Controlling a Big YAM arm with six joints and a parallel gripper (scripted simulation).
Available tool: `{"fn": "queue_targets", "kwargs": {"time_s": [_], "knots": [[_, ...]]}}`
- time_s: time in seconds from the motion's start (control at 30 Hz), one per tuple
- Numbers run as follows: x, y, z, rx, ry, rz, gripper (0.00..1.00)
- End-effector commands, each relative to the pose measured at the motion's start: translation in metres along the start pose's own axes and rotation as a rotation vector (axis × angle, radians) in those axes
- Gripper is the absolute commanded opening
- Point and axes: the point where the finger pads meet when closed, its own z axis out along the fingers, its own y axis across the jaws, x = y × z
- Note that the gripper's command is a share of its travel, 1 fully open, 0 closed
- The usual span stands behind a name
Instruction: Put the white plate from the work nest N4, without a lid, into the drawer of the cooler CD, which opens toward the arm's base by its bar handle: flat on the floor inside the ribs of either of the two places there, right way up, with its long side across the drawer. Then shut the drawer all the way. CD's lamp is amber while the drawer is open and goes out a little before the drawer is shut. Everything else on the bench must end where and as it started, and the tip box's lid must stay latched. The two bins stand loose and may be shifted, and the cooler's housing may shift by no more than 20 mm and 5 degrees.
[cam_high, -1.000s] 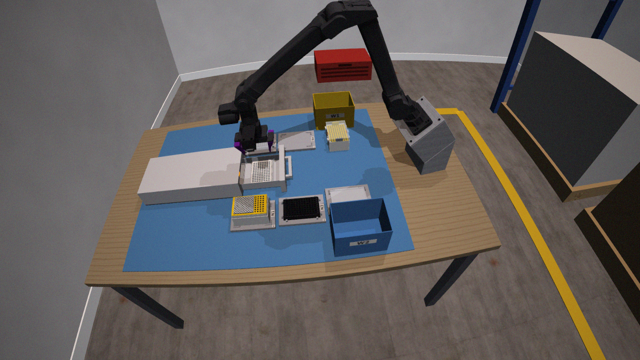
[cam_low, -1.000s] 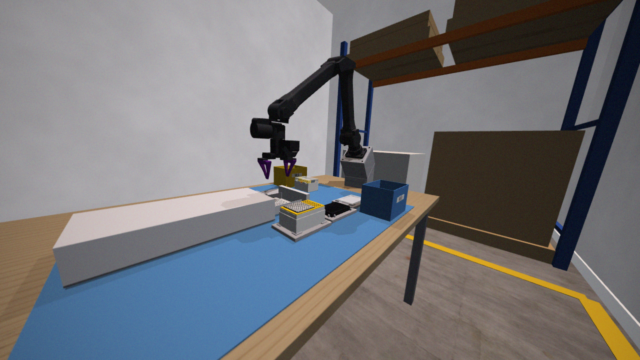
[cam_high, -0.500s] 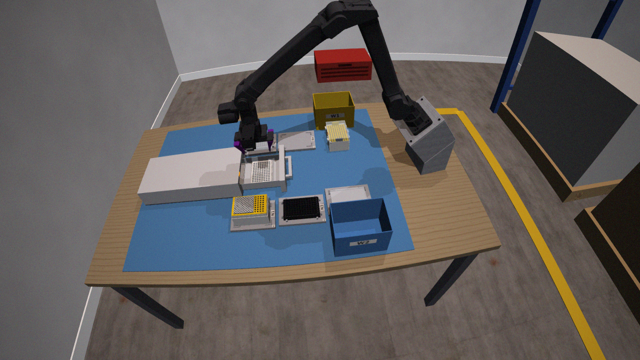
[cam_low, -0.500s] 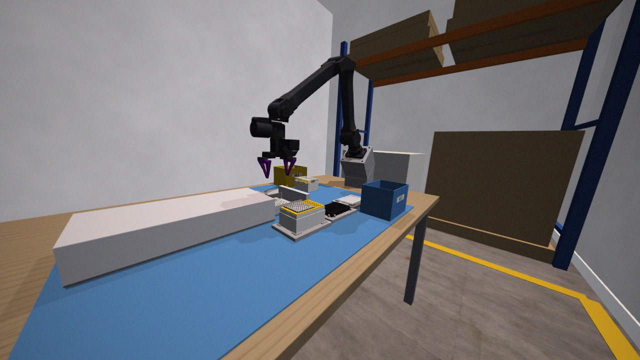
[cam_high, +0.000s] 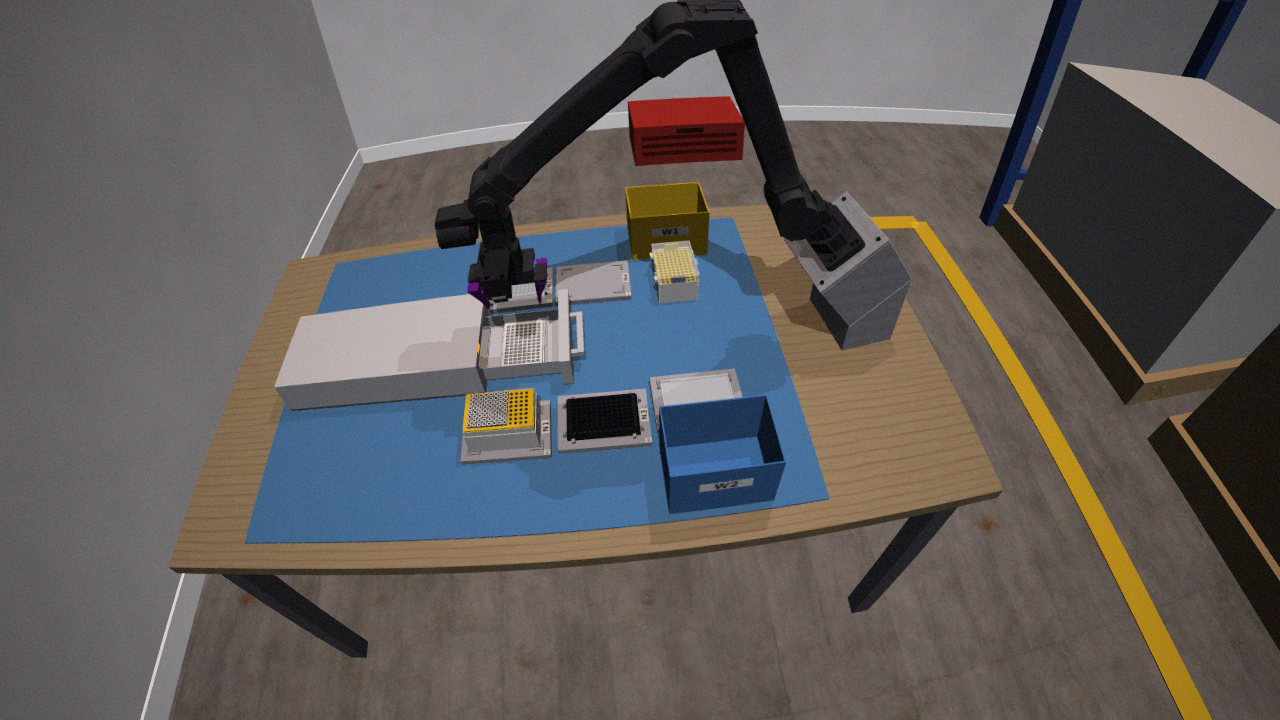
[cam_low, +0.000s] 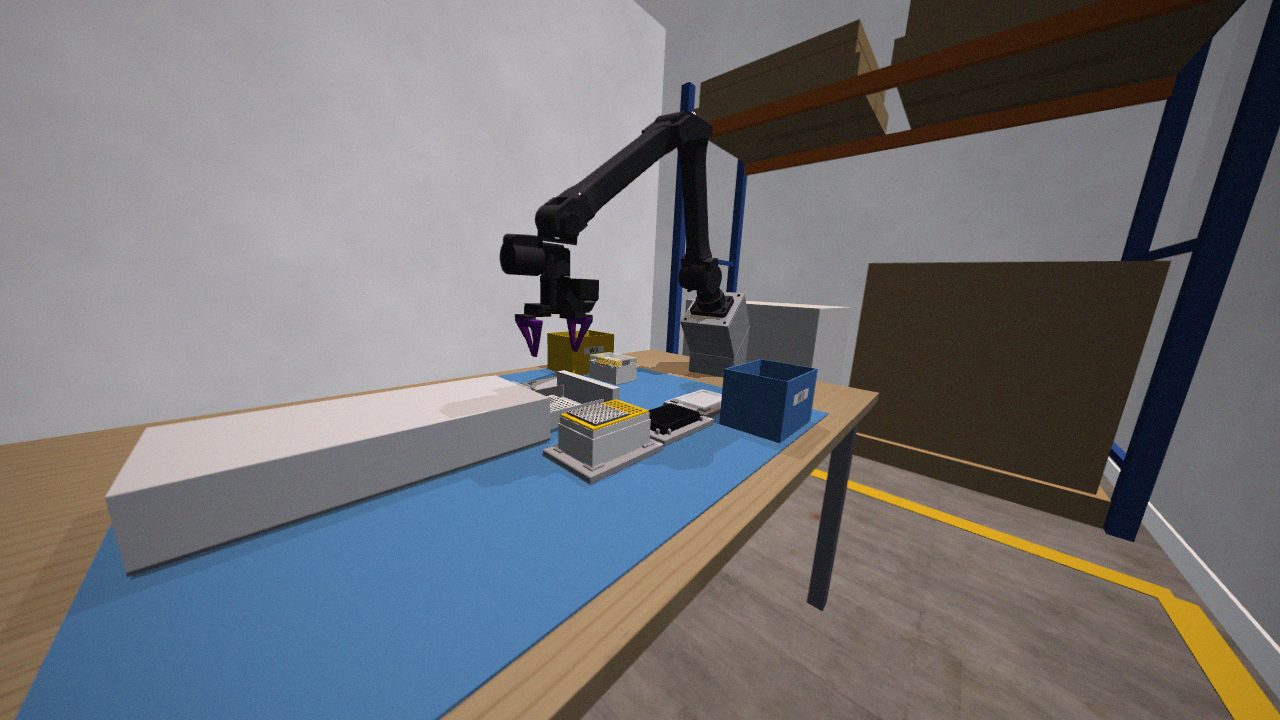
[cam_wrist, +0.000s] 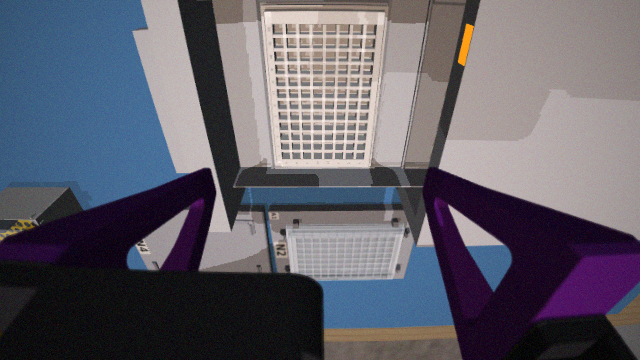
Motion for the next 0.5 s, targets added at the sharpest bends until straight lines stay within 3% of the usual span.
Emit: {"fn": "queue_targets", "kwargs": {"time_s": [0.0,0.3,0.33,0.37,0.47], "knots": [[0.003,-0.027,-0.026,0.056,0.003,-0.006,1.0],[0.003,-0.027,-0.026,0.056,0.003,-0.006,1.0],[0.008,-0.005,-0.022,0.035,0.003,-0.006,0.0],[0.008,-0.005,-0.021,0.053,0.004,-0.008,0.0],[0.008,0.007,-0.019,0.052,0.004,-0.008,0.0]]}}
